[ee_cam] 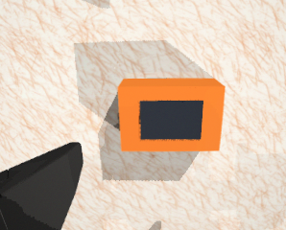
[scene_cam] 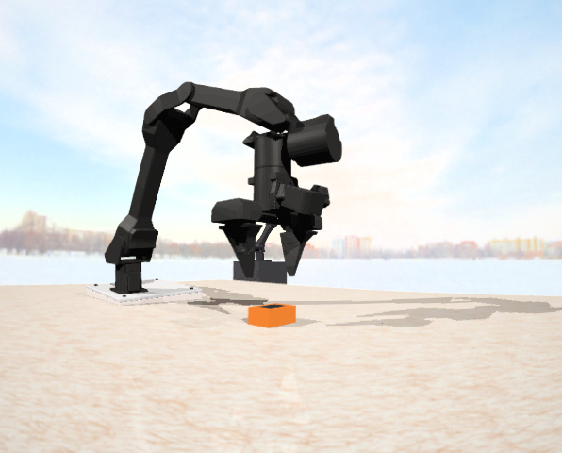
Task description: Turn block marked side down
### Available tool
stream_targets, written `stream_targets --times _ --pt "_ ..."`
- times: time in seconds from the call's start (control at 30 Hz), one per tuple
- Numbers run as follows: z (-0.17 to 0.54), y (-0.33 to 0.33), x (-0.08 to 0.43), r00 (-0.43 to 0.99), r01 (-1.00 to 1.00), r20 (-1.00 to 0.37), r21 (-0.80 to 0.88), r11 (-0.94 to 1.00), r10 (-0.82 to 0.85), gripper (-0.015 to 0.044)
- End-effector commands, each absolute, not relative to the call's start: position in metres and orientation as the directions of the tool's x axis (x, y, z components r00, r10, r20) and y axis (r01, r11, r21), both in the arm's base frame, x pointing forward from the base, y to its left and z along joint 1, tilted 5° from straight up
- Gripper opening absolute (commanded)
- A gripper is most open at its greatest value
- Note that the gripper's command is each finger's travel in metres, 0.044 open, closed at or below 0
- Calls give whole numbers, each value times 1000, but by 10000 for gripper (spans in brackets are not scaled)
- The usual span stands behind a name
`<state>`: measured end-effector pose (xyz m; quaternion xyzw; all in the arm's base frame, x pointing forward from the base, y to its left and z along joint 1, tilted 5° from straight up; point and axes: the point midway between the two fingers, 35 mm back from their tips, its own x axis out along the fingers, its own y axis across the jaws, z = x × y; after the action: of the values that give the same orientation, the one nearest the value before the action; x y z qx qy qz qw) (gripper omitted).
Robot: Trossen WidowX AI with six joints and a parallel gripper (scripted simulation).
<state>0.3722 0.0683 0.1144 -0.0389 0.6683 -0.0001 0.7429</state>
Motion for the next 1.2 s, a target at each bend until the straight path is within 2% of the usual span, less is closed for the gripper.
stream_targets --times 0.0,1.07,1.17 --pt "101 69 372 96 -47 -994 -53 997 -49 440" --pt "54 68 376 96 -47 -994 -54 997 -49 440" --pt "54 68 376 96 -47 -994 -54 997 -49 361"
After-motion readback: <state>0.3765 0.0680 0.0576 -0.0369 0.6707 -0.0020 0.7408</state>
